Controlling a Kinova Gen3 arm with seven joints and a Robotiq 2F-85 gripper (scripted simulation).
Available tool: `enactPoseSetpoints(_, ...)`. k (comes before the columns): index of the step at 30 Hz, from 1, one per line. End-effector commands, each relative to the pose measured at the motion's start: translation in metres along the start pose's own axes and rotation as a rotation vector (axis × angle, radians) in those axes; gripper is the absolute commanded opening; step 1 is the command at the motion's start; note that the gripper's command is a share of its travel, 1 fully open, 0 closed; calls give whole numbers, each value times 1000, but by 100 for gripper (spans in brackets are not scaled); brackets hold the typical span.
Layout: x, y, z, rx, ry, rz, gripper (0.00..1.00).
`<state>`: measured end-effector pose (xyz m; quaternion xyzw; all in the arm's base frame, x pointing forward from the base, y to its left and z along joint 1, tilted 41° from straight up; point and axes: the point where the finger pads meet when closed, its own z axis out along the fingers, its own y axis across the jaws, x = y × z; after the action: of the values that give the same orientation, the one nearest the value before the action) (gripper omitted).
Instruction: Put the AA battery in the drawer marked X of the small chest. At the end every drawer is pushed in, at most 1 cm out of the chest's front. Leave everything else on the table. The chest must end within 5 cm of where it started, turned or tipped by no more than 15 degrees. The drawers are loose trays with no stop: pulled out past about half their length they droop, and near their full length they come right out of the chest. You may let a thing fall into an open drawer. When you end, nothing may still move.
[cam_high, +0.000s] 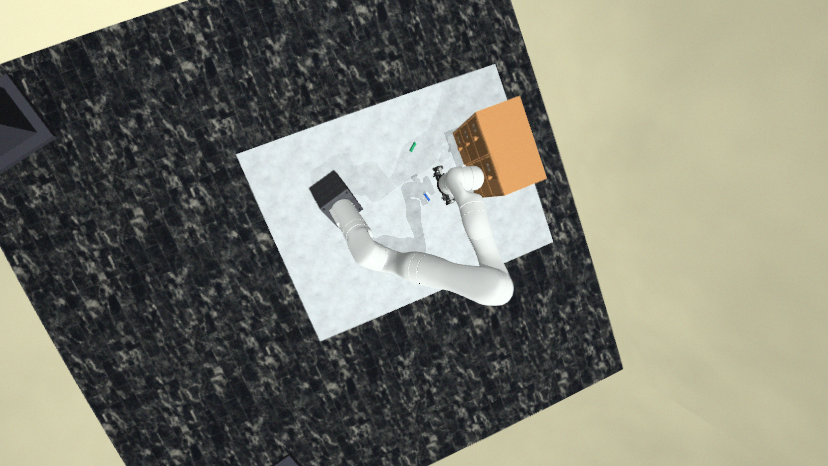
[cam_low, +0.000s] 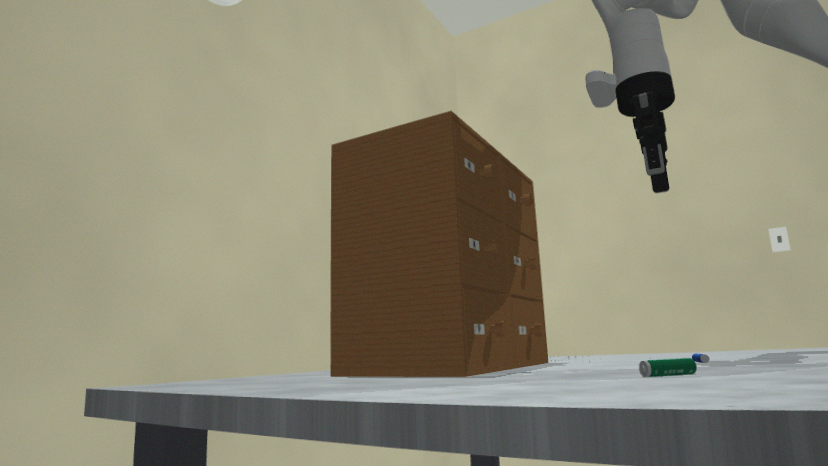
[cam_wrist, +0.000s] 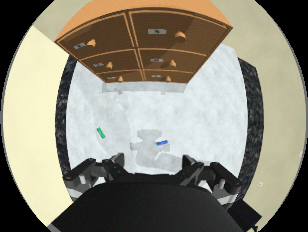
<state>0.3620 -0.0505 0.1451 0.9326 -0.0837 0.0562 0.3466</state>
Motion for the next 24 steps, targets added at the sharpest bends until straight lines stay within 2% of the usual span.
enactPoseSetpoints(1,0,1,0,1,1,3,100)
enactPoseSetpoints(13,0,3,2,-9,3,5,100)
enactPoseSetpoints(18,1,10,9,-41,12,11,100)
enactPoseSetpoints(20,1,10,9,-41,12,11,100)
enactPoseSetpoints(24,3,21,18,-89,29,20,100)
